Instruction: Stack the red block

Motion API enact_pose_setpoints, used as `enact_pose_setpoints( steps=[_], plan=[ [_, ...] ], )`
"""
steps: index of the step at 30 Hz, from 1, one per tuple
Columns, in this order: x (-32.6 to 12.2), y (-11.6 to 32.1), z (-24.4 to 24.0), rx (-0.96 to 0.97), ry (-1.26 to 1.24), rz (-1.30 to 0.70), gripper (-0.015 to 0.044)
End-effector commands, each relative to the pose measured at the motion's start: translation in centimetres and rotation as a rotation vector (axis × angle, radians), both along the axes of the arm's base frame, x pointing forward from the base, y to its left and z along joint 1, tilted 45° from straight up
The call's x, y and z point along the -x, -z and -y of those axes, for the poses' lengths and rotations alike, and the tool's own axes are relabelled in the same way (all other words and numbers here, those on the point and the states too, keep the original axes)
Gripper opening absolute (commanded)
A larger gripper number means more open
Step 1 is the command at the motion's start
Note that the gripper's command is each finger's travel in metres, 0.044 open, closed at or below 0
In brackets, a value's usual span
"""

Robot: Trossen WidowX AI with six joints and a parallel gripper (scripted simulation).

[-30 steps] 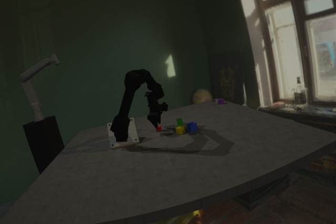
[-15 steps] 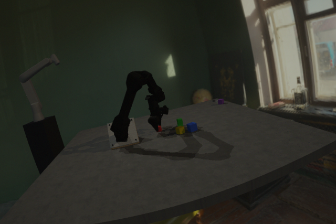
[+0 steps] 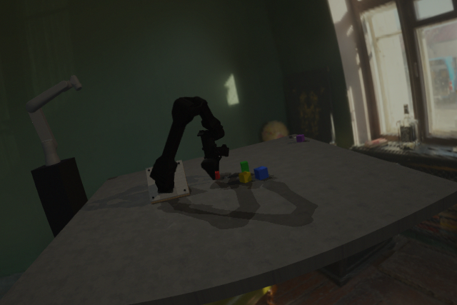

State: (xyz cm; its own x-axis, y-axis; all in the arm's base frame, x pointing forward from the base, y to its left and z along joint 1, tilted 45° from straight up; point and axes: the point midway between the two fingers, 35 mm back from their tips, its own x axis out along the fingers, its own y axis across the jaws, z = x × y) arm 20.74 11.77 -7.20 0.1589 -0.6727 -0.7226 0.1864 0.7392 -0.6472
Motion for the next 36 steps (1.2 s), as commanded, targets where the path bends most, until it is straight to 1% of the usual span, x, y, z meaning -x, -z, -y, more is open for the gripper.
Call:
enact_pose_setpoints(
  steps=[1, 12, 19, 21, 36],
  plan=[
    [0.0, 0.0, 0.0, 0.000, 0.000, 0.000, 0.0387],
    [0.0, 0.0, 0.0, 0.000, 0.000, 0.000, 0.0099],
    [0.0, 0.0, 0.0, 0.000, 0.000, 0.000, 0.0052],
    [0.0, -0.2, -0.2, 0.000, -0.001, 0.000, 0.0000],
    [1.2, -5.2, -5.0, 0.000, -0.004, -0.002, 0.0000]
  ],
)
